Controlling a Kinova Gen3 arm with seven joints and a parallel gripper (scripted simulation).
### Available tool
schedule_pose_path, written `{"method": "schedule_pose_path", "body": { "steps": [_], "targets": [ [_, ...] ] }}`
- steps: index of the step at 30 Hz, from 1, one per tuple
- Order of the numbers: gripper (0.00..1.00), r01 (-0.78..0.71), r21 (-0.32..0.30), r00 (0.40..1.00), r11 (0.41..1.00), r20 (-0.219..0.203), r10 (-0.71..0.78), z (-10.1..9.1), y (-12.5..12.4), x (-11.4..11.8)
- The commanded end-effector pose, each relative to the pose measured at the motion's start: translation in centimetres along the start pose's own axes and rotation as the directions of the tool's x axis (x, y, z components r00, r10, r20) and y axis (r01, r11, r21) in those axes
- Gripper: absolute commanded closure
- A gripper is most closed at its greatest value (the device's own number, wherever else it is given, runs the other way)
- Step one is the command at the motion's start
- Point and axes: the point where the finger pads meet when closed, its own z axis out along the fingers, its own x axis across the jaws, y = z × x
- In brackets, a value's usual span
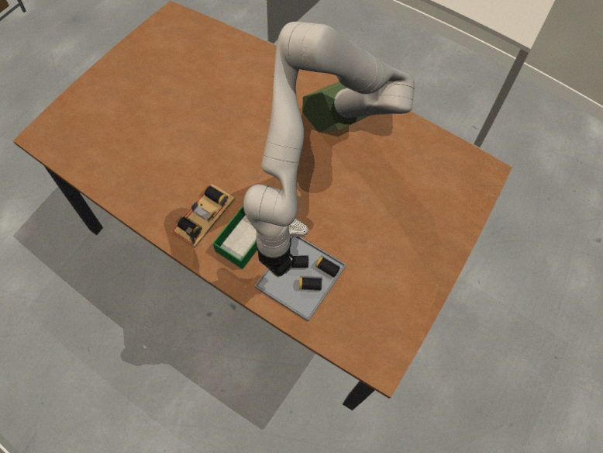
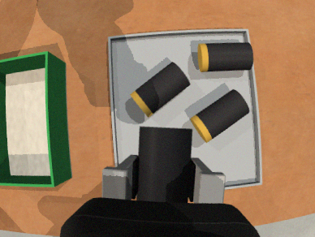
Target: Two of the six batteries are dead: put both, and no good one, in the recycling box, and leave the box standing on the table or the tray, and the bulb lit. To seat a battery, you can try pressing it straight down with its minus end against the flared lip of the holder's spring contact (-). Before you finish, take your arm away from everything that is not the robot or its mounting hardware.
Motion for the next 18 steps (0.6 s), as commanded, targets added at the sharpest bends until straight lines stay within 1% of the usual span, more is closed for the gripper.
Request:
{"method": "schedule_pose_path", "body": {
  "steps": [1,10,12,18],
  "targets": [
    [0.43,-0.039,-0.004,0.999,0.999,0.005,0.039,-0.13,0.09,-0.06],
    [0.43,-0.230,-0.005,0.973,0.973,0.004,0.230,-0.13,0.09,-0.06],
    [0.43,-0.230,-0.005,0.973,0.973,0.004,0.230,-0.13,0.09,-0.06],
    [0.43,-0.361,-0.005,0.933,0.933,0.003,0.361,-0.13,0.09,-0.06]
  ]
}}
